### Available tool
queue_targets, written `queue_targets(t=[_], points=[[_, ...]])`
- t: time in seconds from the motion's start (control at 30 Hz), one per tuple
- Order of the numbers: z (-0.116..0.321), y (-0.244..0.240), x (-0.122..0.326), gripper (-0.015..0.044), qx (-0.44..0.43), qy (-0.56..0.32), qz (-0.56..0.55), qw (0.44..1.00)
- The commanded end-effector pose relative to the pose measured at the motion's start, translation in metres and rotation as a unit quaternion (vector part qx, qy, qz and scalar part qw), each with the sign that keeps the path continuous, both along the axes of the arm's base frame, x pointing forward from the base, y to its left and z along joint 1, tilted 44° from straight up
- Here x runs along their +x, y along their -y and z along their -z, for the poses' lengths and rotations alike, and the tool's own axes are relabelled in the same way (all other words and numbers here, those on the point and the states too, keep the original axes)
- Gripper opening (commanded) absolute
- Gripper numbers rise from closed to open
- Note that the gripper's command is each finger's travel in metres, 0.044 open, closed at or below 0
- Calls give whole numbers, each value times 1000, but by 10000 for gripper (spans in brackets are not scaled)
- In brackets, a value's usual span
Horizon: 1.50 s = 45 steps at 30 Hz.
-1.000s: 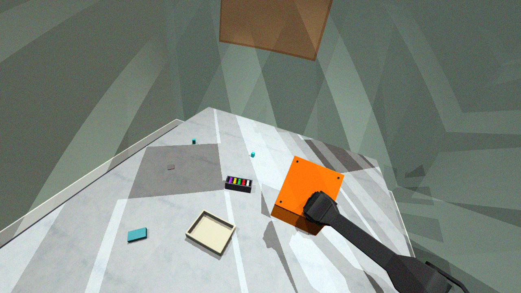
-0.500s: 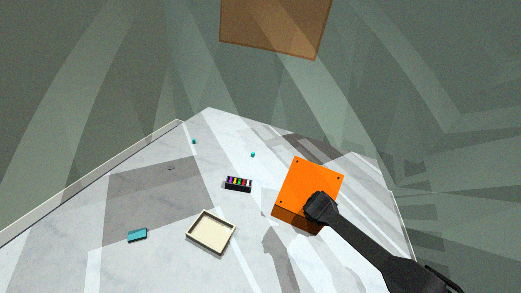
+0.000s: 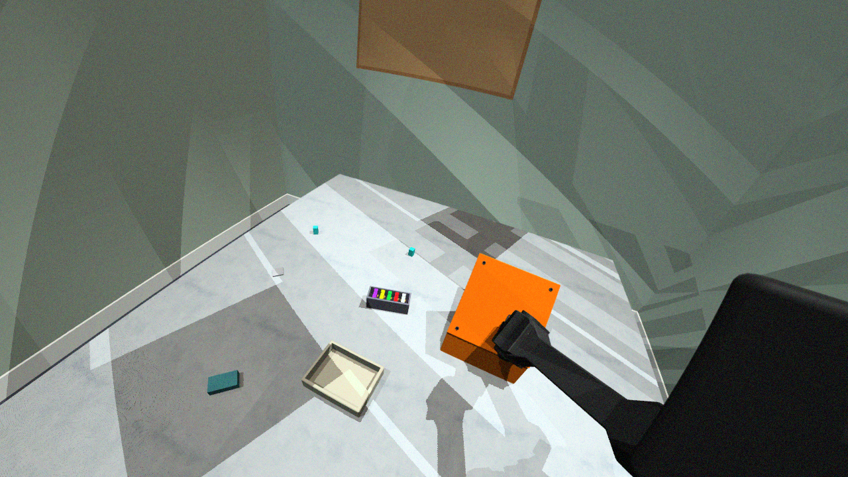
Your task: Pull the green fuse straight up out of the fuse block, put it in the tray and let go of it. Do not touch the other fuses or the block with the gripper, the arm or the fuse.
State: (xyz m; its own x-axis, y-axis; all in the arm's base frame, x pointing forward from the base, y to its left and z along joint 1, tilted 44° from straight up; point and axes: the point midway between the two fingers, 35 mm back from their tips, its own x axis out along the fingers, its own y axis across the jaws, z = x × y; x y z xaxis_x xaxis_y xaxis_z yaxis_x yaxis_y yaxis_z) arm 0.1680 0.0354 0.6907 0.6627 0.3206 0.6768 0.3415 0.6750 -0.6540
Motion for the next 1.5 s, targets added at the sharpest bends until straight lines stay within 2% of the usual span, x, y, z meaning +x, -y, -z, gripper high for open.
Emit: queue_targets(t=[0.0,0.33,0.5,0.7,0.87,1.07,1.3,1.47], points=[[32,6,56,67,42,-94,-40,994],[145,27,182,67,172,-336,-99,921],[215,36,227,67,247,-447,-113,852],[306,43,265,67,341,-564,-113,744],[392,48,281,67,426,-652,-100,619],[491,49,279,67,522,-725,-65,444],[595,43,247,67,615,-760,3,210],[658,31,201,67,662,-746,72,22]])
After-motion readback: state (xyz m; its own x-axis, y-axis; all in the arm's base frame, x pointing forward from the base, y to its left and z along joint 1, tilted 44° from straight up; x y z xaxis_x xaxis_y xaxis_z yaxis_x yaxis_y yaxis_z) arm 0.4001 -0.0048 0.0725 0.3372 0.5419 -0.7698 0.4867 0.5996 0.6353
